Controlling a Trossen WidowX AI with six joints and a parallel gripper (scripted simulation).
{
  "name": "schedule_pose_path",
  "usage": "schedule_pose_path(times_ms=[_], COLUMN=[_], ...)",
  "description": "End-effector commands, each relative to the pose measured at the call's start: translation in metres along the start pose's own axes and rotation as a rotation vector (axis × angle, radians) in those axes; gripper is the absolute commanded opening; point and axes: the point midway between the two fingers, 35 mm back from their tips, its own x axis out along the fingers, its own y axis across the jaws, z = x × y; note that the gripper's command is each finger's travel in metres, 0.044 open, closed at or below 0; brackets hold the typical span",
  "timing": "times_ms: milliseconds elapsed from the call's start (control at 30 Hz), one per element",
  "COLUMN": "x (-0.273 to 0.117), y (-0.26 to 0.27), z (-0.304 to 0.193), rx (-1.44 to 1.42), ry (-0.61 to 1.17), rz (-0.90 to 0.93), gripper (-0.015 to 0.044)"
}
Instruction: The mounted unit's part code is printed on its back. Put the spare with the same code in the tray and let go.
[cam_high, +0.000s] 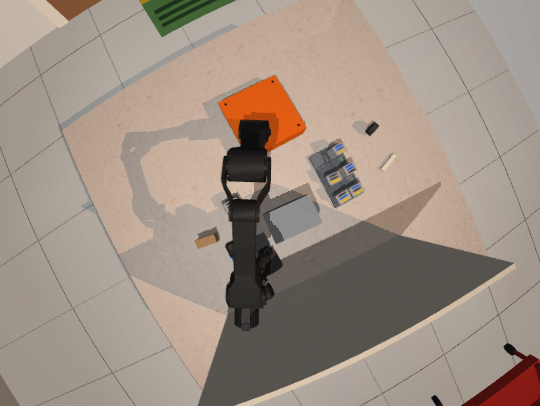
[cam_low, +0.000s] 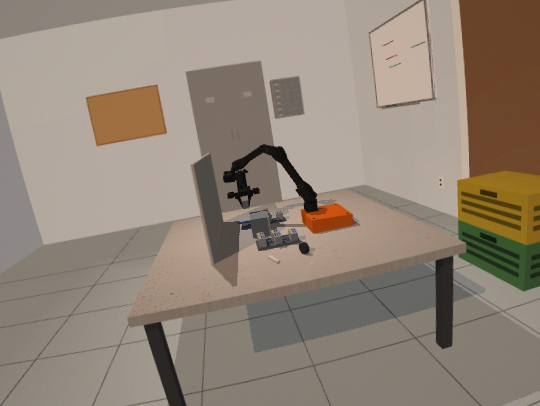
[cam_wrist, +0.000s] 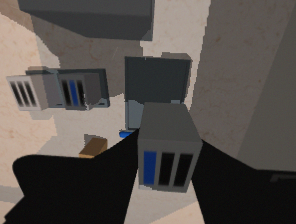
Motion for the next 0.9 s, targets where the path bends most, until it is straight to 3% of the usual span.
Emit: schedule_pose_path(times_ms=[0,867], x=[0.005,0.029], y=[0.0,0.0], z=[0.0,0.0], rx=[-0.002,-0.002], ry=[0.002,0.002], rz=[0.002,0.002], gripper=[0.0,0.0])
